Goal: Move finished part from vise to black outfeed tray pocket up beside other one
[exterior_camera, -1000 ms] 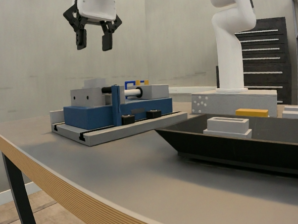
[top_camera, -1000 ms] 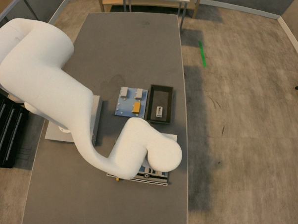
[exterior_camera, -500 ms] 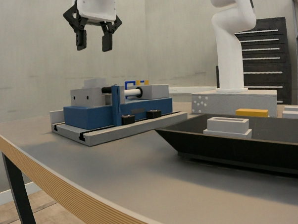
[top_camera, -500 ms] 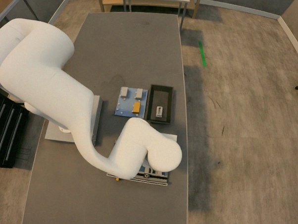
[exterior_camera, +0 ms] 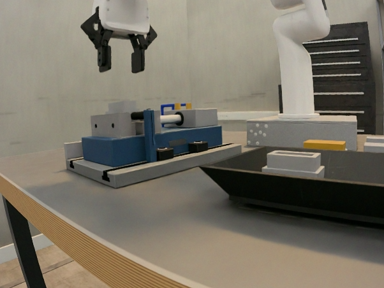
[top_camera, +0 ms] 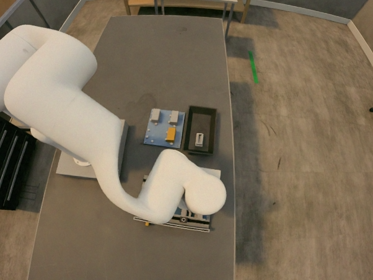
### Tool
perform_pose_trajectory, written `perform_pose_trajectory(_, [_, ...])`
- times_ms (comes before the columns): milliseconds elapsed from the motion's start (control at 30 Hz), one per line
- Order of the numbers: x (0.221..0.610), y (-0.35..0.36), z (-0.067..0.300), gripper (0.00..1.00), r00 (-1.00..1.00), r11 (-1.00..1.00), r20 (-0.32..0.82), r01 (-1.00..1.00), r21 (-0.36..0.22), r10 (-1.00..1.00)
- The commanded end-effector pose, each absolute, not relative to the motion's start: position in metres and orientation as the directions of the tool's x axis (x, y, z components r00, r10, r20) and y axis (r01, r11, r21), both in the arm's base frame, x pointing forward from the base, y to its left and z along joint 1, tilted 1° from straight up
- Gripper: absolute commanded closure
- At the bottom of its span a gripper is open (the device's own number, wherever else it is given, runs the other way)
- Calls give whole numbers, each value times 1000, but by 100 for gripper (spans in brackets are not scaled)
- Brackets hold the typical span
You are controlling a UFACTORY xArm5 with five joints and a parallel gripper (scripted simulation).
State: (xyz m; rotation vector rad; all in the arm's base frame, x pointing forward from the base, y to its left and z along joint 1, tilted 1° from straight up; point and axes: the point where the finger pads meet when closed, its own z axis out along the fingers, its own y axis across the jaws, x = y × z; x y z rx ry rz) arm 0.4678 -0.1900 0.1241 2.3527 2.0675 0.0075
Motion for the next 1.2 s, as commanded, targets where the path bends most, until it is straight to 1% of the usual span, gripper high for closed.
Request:
perform_pose_trajectory(0, [469,-191,117,31,129,-128,-4,992,14,992])
perform_pose_trajectory(700, [471,-191,85,31,129,-128,-4,992,14,992])
perform_pose_trajectory(1167, [471,-191,79,31,129,-128,-4,992,14,992])
